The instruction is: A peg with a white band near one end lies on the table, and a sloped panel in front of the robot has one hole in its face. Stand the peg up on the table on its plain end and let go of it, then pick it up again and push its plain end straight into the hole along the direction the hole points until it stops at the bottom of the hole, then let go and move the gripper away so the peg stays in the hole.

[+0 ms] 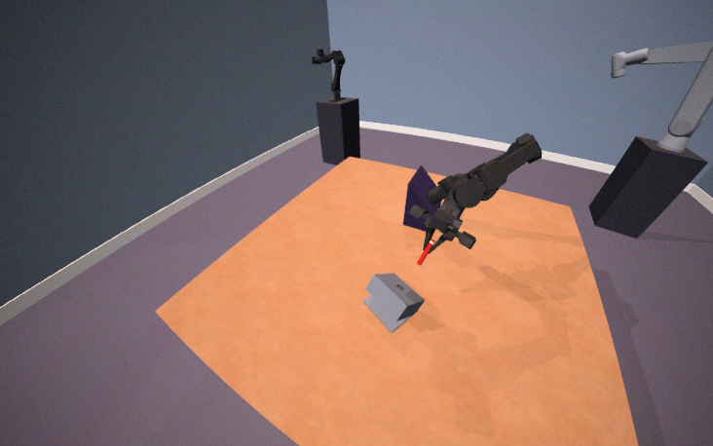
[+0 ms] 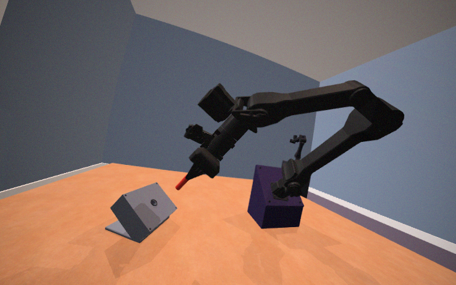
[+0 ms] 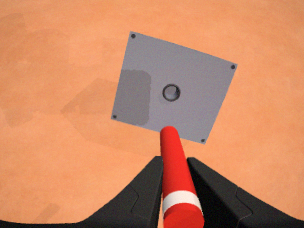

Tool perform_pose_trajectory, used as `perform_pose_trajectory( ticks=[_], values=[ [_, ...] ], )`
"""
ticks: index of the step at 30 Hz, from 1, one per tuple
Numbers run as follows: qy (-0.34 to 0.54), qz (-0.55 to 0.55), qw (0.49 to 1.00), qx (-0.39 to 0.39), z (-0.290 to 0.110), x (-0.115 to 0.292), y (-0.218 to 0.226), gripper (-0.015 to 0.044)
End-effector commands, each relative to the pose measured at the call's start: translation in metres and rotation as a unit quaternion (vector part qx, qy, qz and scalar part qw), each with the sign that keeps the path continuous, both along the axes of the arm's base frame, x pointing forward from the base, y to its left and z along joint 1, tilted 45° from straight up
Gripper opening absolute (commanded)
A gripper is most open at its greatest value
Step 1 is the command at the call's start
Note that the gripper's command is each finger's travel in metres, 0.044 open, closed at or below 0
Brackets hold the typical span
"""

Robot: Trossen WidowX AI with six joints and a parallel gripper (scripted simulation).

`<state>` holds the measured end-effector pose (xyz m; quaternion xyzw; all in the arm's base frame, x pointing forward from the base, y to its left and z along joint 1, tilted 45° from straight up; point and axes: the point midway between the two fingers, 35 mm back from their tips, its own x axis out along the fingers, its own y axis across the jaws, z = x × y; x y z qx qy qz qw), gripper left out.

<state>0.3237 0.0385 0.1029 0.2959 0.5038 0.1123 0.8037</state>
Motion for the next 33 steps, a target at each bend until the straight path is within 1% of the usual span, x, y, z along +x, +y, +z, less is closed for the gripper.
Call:
perform_pose_trajectory(
  ticks=[1, 33],
  values=[
    [-0.003, -0.003, 1.000, -0.004, -0.005, 0.005, 0.000, 0.0000],
    [-0.025, -0.011, 1.000, -0.013, -0.036, 0.035, 0.014, 0.0000]
  ],
)
